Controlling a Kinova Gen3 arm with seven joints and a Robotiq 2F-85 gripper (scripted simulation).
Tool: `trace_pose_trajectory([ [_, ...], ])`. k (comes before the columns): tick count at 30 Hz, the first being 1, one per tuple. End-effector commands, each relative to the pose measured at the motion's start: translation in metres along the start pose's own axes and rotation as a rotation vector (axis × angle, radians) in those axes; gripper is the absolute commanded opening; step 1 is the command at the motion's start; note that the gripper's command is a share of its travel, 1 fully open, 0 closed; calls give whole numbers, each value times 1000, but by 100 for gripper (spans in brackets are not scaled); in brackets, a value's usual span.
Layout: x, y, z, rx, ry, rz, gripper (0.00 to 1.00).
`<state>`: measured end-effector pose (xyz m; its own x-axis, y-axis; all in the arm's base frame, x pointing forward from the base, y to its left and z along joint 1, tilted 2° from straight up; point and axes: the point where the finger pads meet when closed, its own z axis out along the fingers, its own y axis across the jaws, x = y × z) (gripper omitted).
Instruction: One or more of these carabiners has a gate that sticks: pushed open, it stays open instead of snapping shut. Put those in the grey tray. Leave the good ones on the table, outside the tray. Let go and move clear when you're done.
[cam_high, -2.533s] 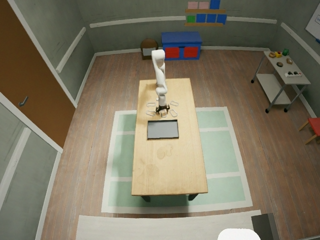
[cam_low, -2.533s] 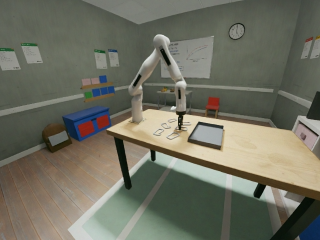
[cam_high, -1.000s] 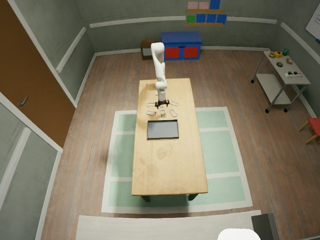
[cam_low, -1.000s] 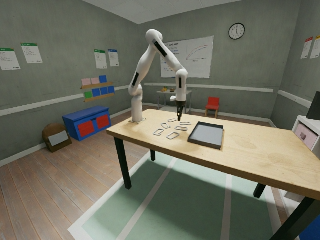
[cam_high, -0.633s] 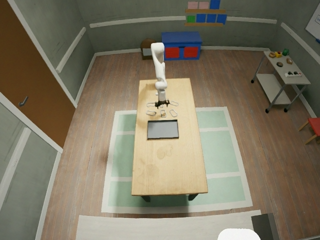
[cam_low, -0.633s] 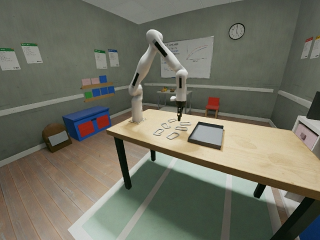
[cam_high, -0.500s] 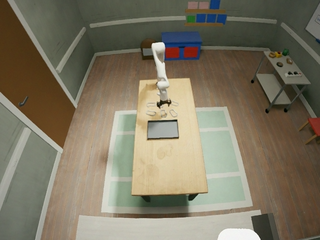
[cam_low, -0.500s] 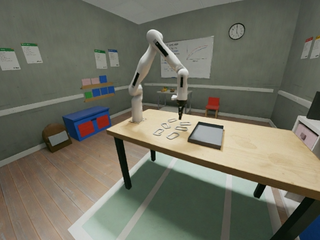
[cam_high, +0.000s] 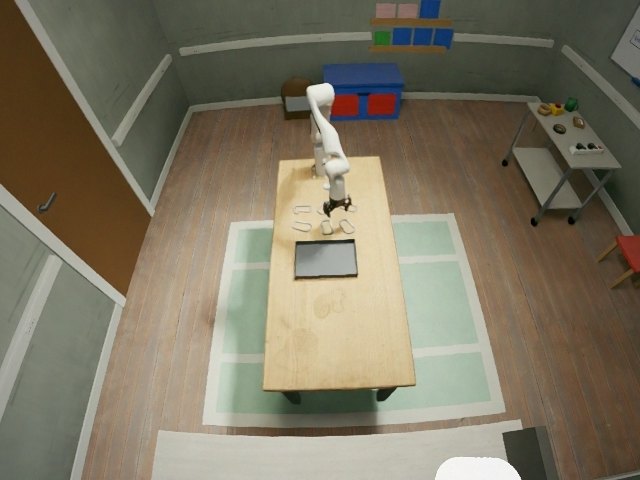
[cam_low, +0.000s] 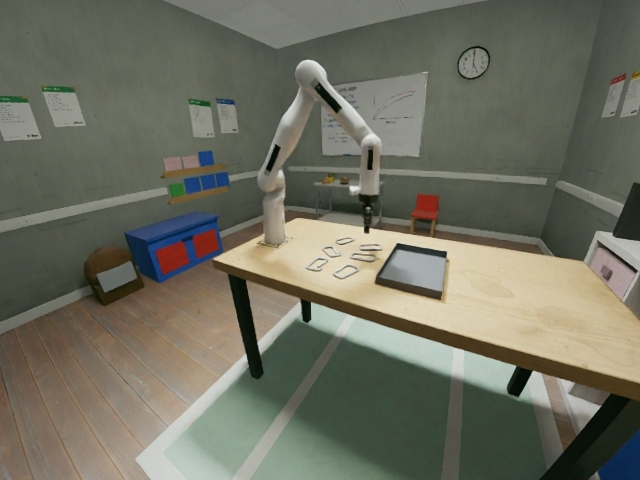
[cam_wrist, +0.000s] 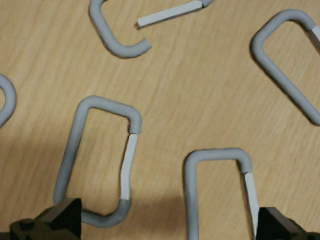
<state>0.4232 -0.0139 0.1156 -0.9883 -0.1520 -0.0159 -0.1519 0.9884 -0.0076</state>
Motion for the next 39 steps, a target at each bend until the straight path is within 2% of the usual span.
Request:
trace_pose_trajectory([
  [1, -21, 45, -12, 1, -12, -88, 100],
  [13, -21, 45, -12, 1, -12, -88, 100],
  [14, -21, 46, 18, 1, -11, -87, 100],
  [30, -21, 46, 18, 1, -11, -87, 100],
  [31, -22, 46, 68, 1, -11, -88, 100],
  [39, -22, 46, 68, 1, -11, -88, 100],
])
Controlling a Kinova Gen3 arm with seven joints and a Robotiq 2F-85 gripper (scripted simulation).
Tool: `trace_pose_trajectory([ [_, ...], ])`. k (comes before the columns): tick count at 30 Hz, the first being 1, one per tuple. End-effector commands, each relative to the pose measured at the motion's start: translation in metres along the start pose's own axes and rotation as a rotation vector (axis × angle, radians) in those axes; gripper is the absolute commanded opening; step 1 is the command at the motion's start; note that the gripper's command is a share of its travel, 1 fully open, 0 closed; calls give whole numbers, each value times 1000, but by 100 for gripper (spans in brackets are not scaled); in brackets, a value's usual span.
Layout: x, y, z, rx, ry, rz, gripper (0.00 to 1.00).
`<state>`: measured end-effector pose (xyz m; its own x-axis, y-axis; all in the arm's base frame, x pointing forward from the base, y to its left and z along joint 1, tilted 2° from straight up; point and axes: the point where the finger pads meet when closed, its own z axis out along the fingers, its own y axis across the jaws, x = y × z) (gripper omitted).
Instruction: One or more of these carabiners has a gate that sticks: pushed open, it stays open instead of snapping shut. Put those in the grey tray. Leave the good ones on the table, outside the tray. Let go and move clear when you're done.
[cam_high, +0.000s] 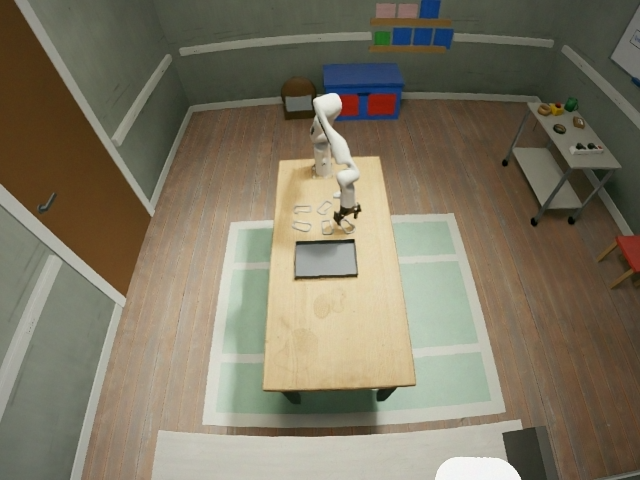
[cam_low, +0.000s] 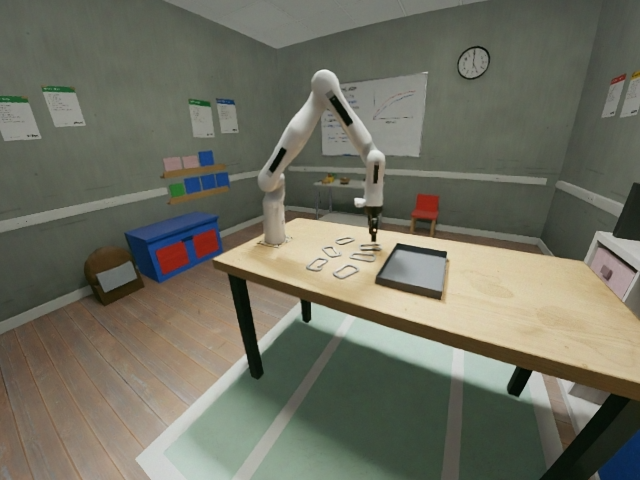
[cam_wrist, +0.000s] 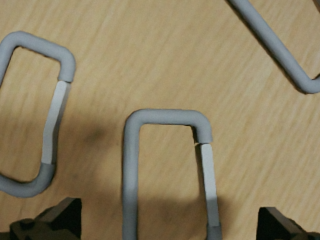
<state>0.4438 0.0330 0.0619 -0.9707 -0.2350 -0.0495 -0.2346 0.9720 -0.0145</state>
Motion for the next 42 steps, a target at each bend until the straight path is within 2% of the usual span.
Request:
trace_pose_trajectory([
  [1, 5, 2, 14, -4, 24, -3, 100],
  [8, 5, 2, 14, -4, 24, -3, 100],
  [9, 6, 2, 37, -2, 22, -3, 100],
  [42, 5, 2, 42, -3, 23, -3, 100],
])
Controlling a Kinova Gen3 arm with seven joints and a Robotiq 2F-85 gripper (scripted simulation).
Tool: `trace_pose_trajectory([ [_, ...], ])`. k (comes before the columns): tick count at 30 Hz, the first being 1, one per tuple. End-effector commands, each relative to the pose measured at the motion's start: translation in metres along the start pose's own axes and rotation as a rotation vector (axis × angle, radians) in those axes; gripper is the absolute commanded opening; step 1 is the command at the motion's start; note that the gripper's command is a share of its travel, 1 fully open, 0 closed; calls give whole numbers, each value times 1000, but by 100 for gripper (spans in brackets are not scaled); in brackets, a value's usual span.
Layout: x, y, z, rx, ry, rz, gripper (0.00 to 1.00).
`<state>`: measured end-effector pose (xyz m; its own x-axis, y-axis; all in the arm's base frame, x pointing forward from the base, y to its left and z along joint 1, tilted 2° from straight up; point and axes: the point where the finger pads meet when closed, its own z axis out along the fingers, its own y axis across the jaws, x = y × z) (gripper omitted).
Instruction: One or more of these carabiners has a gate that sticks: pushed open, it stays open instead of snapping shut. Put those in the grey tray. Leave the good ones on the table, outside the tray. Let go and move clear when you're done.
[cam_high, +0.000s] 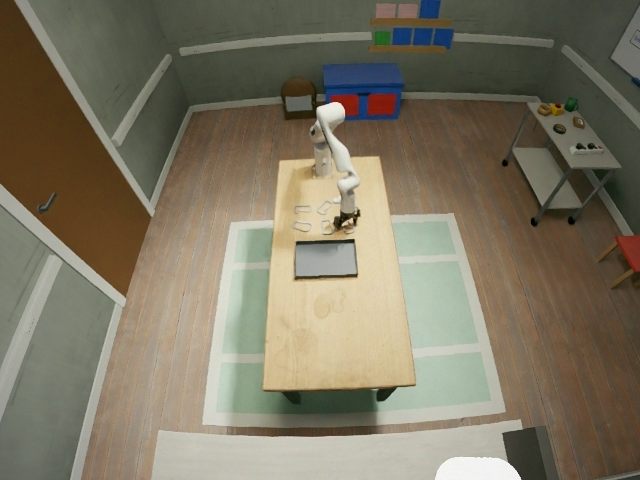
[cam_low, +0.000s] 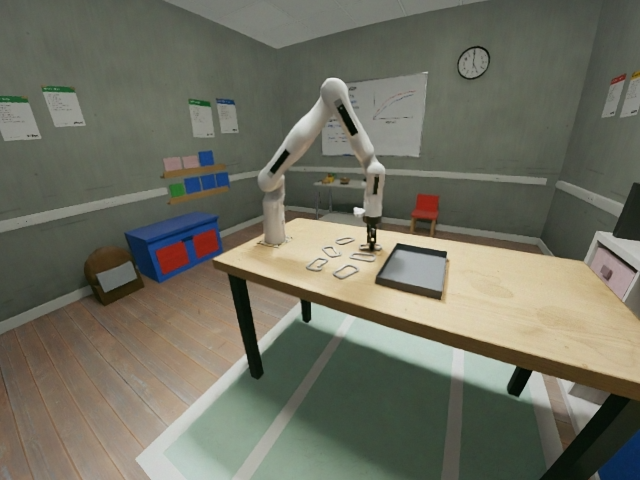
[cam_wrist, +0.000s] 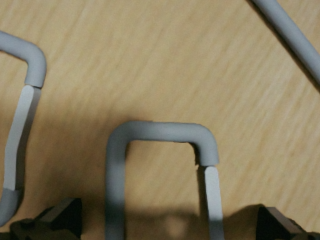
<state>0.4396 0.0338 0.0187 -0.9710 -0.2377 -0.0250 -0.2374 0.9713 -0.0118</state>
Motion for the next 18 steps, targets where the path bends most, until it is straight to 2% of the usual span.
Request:
trace_pose_trajectory([
  [1, -1, 0, -1, 0, -2, 0, 75],
  [18, -3, 0, -4, 1, -8, 0, 75],
])
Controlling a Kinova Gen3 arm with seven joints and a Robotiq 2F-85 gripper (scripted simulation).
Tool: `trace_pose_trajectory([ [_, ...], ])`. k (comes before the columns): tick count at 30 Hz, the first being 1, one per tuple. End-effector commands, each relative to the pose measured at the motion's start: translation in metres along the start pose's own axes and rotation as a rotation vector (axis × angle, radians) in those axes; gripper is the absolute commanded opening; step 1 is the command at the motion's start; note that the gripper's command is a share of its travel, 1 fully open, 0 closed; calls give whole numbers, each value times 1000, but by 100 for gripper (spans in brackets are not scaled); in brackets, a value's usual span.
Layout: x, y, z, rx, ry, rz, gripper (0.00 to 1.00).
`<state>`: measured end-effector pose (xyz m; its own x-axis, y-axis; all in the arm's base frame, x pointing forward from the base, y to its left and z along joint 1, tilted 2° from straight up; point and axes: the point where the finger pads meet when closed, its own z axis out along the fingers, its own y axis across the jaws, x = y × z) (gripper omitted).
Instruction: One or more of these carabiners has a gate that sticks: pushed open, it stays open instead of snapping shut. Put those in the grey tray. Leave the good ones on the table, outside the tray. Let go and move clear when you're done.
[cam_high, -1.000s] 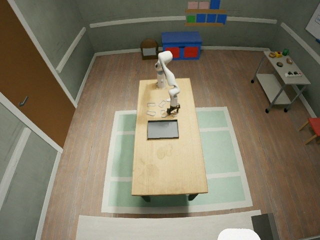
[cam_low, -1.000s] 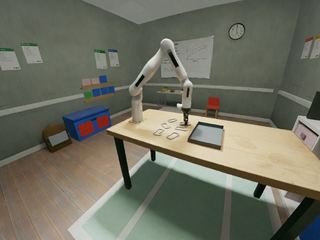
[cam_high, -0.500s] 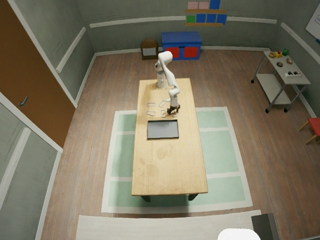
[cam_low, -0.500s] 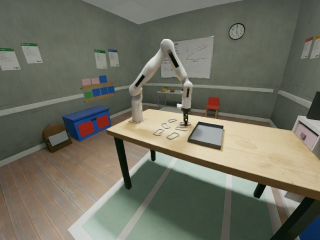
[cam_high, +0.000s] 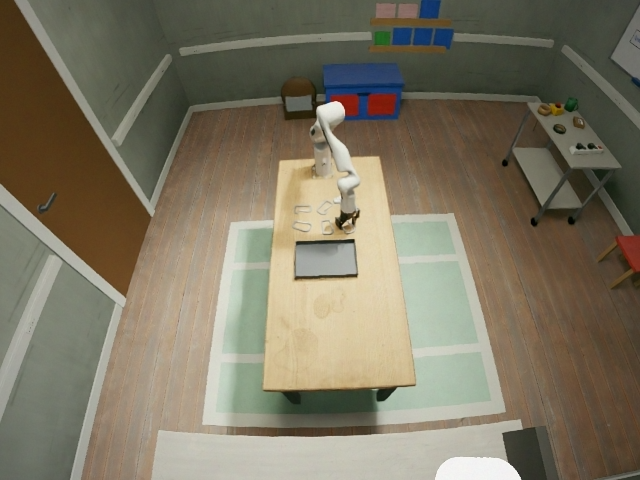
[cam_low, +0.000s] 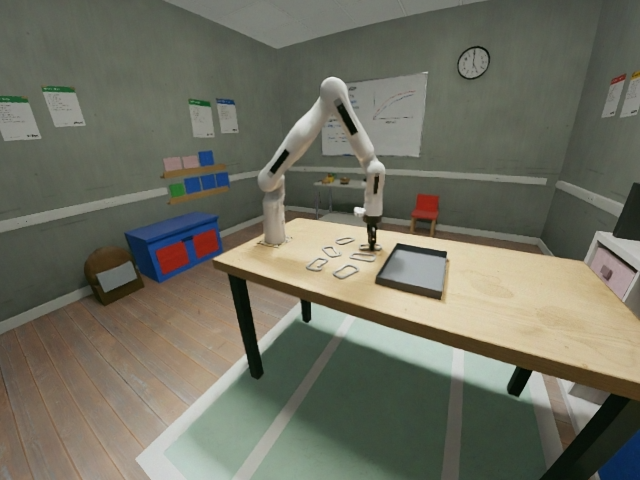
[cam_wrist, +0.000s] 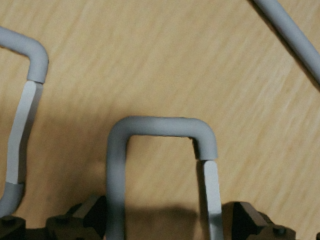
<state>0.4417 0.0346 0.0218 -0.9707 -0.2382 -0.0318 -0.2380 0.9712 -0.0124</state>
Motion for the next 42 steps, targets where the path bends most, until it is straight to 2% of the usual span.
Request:
trace_pose_trajectory([
  [1, 0, 0, 0, 0, -1, 0, 75],
  [33, -1, 0, -1, 0, -2, 0, 75],
  [34, -1, 0, -1, 0, -2, 0, 71],
  [42, -1, 0, -1, 0, -2, 0, 71],
])
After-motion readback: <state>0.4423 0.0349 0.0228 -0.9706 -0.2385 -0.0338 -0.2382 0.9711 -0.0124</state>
